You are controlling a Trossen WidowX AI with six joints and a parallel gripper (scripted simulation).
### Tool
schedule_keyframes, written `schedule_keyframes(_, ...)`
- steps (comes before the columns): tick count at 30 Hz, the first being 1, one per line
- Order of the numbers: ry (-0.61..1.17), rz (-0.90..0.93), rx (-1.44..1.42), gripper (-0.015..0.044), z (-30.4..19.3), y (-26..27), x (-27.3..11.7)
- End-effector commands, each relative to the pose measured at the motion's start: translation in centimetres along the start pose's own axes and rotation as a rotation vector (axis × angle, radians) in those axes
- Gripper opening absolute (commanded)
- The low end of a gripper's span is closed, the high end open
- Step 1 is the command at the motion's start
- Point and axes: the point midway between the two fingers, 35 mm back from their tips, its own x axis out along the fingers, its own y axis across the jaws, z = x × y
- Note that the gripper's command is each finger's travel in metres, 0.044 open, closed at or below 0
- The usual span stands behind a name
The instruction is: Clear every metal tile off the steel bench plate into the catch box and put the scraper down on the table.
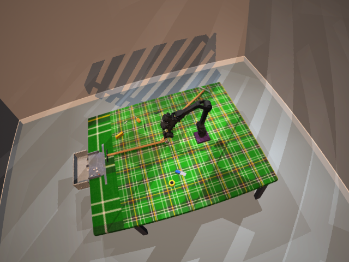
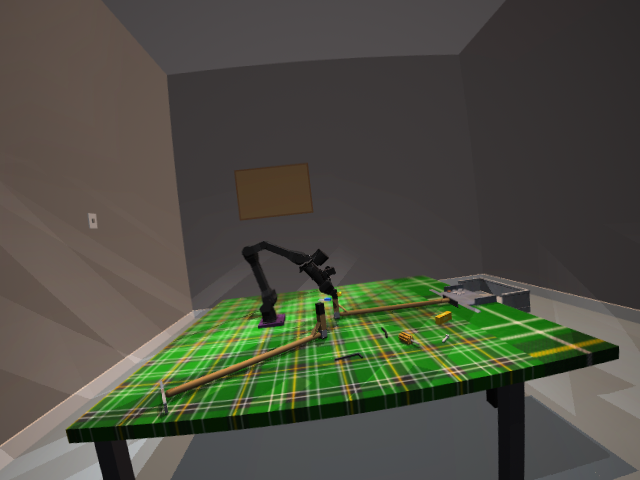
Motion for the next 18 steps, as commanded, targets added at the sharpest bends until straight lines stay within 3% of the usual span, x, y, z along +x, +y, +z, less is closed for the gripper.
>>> schedule_keyframes(1, -0.005, 0.002, -0.003, 0.0440, 0.2, 0.0, -1.3)
schedule_keyframes(13, -0.007, 0.003, -0.002, 0.0440, 0.1, 0.0, -3.8)
schedule_keyframes(18, -0.094, 0.016, 0.006, 0.0440, 2.2, -0.1, -5.9)
